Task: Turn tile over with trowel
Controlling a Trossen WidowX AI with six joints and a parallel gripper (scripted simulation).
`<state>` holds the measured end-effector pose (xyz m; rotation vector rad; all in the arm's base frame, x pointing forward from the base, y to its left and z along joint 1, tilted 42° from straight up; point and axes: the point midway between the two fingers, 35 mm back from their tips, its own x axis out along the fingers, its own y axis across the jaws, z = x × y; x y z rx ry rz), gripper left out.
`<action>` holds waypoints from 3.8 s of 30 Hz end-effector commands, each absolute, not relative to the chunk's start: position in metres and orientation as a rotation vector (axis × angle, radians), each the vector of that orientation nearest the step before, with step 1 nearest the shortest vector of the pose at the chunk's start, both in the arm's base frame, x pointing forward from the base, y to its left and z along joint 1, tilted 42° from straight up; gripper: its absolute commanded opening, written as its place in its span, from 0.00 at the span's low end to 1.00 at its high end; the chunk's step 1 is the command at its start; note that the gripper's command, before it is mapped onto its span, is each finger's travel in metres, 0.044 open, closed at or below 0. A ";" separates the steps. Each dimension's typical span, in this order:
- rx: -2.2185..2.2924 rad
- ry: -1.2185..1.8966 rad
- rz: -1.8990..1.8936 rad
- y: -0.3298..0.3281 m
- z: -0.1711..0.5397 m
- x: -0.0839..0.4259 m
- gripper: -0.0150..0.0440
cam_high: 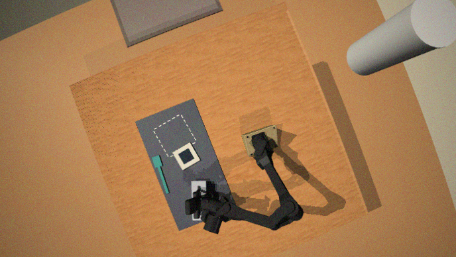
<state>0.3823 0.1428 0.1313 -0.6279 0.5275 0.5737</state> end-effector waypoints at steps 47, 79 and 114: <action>-0.769 0.073 0.742 0.091 0.071 0.350 0.25; -0.769 0.073 0.742 0.096 0.040 0.359 0.25; -0.859 0.099 0.724 0.055 0.034 0.365 0.25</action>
